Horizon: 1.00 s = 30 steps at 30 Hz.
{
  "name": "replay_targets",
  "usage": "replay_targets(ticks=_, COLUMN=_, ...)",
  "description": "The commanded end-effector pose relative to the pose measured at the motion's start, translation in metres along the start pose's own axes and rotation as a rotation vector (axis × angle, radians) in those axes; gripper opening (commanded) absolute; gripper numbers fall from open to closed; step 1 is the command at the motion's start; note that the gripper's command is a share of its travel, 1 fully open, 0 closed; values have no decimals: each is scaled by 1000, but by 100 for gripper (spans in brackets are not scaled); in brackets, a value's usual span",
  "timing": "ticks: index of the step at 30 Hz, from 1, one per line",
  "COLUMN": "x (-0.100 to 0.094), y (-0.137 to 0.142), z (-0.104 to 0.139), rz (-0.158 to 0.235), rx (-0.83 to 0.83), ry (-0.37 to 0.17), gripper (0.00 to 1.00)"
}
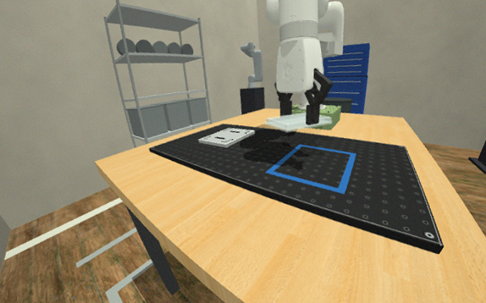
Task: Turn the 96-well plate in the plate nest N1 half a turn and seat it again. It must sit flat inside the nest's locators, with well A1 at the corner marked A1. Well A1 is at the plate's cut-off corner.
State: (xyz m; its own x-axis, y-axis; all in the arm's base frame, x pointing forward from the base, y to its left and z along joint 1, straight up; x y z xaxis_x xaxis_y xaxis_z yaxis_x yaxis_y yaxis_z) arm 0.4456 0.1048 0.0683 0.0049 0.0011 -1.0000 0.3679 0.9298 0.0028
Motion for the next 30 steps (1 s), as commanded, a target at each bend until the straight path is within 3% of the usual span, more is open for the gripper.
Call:
replay_targets(ticks=1, x=-2, y=-15, z=5, rz=2, rx=160, ry=-6, gripper=0)
replay_targets(ticks=30, x=-5, y=-96, z=23, rz=4, rx=994, ry=-5, gripper=0)
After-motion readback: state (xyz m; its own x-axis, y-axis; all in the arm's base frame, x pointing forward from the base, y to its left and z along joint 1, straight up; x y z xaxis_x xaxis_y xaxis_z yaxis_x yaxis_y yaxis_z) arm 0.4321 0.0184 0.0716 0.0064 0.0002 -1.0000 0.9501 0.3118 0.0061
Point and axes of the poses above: the point where the finger pads meet when closed, its own x axis out along the fingers, its own y axis across the jaws, z = x × y, the point moved 2 cm from there along -x, back along the fingers, and after that the axes turned 7 degrees about -x, right-handed, at the moved point
